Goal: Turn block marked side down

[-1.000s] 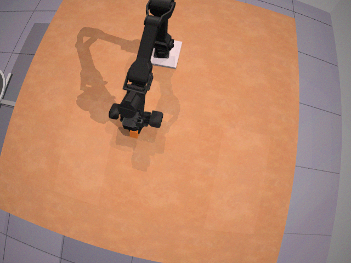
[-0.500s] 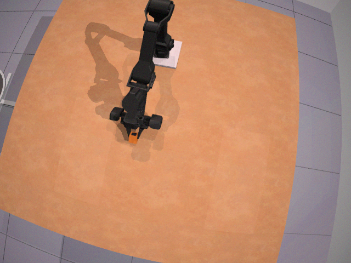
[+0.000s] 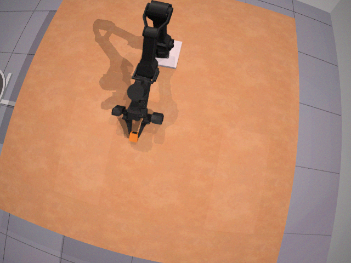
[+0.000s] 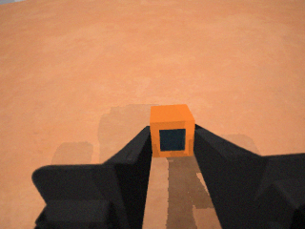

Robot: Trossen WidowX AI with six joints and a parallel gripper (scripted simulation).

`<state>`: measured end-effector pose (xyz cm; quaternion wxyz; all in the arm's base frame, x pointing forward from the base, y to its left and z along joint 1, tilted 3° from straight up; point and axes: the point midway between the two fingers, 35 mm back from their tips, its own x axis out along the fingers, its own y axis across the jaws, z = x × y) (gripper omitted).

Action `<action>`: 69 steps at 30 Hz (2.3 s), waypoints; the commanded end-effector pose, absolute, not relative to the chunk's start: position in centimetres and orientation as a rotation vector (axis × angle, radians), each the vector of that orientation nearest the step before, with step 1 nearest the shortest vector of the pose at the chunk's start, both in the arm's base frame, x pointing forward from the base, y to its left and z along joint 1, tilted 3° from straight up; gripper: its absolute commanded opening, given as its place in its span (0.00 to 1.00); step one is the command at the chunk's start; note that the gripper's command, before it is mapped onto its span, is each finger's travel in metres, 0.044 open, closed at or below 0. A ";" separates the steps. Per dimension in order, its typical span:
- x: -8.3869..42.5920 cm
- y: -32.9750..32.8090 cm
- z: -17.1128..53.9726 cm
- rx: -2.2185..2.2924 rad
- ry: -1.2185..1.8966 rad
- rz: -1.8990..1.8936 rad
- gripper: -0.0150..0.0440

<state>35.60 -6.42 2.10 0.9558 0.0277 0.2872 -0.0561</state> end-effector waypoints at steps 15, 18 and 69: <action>34.9 -6.2 1.9 0.059 0.515 -0.112 0.25; 34.9 -6.2 1.9 0.059 0.515 -0.112 0.25; 34.9 -6.2 1.9 0.059 0.515 -0.112 1.00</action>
